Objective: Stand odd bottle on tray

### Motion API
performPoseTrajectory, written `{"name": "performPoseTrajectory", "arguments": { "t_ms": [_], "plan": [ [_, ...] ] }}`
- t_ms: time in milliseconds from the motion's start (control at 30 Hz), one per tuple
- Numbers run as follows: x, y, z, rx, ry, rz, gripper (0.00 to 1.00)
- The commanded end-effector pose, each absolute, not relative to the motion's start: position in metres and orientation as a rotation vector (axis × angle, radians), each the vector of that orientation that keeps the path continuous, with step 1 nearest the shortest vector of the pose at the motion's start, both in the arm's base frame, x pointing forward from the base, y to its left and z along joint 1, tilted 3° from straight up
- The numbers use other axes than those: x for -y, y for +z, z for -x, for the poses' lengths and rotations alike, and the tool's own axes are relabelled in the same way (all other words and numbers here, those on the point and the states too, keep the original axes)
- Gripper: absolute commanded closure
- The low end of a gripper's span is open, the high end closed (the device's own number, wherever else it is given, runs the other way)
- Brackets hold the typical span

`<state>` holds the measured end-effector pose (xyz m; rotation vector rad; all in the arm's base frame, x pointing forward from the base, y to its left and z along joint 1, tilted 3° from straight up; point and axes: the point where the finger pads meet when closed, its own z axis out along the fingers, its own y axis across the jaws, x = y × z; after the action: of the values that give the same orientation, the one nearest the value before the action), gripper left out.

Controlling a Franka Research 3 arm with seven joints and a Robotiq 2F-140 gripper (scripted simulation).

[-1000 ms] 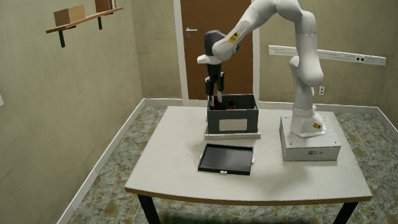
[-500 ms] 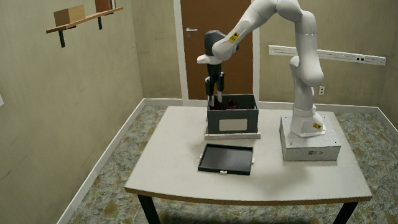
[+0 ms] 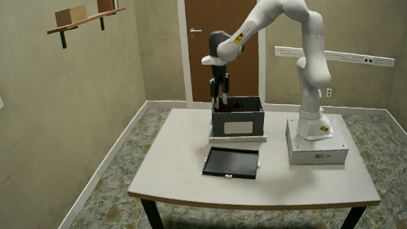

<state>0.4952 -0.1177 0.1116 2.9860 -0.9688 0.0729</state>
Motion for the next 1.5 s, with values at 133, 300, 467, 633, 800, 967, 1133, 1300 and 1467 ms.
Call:
{"name": "performPoseTrajectory", "arguments": {
  "t_ms": [133,300,467,633,800,967,1133,1300,1467],
  "plan": [
    [0.119,0.122,-0.493,0.970,0.069,-2.985,0.56],
    [0.118,0.136,-0.493,0.970,0.069,-2.985,0.56],
    [0.118,0.153,-0.492,0.970,0.069,-2.985,0.56],
    [0.118,0.164,-0.492,0.970,0.069,-2.985,0.56],
    [0.118,0.180,-0.491,0.970,0.069,-2.985,0.56],
    [0.117,0.191,-0.491,0.970,0.069,-2.985,0.56],
    [0.117,0.194,-0.491,0.970,0.069,-2.985,0.56],
    [0.117,0.195,-0.490,0.970,0.069,-2.985,0.56],
    [0.117,0.195,-0.490,0.970,0.069,-2.985,0.90]
  ]
}}
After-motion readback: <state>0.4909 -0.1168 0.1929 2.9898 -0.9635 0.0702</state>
